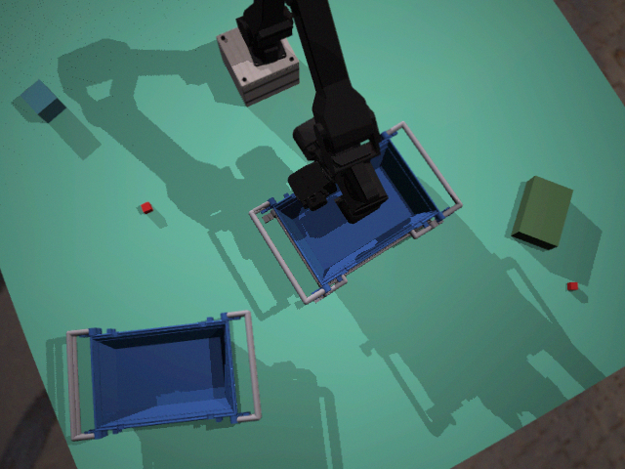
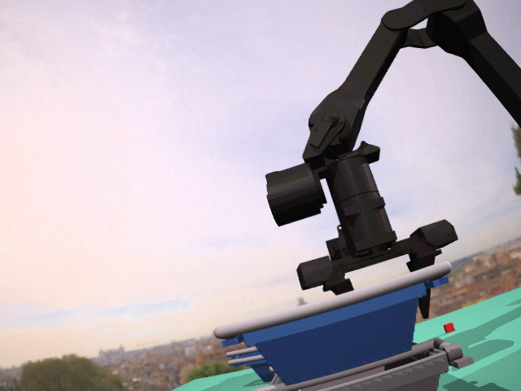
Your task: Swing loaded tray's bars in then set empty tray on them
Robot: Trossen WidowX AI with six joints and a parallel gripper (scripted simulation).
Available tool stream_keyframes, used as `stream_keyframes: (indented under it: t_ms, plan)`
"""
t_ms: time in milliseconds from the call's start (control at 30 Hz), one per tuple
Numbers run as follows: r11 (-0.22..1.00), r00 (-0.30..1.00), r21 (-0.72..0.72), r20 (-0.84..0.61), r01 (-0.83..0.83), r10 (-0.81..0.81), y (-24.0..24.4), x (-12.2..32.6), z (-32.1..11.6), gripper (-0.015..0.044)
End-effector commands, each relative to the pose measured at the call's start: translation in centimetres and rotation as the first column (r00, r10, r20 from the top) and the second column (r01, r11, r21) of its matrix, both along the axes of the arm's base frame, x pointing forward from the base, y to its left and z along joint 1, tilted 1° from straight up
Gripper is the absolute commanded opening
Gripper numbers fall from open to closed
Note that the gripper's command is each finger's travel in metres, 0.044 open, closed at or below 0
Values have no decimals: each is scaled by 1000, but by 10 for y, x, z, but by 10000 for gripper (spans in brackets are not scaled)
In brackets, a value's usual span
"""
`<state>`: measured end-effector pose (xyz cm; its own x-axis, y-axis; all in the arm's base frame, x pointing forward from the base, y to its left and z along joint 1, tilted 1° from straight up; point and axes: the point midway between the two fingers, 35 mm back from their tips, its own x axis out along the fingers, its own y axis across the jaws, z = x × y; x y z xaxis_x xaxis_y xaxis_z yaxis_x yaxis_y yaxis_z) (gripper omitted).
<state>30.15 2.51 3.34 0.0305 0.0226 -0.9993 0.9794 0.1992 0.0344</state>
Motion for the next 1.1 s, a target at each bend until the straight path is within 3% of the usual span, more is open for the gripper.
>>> stream_keyframes:
  t_ms: [0,100,400,933,1067]
  plan:
    - [1000,1000,-2,-1,-1,1,0,0,0,396]
    - [1000,1000,-2,-1,-1,1,0,0,0,440]
    - [1000,1000,0,0,0,0,0,1,6,440]
    - [1000,1000,-2,0,-1,1,-2,-2,106,440]
    - [1000,1000,-3,0,-1,1,-2,-3,110,440]
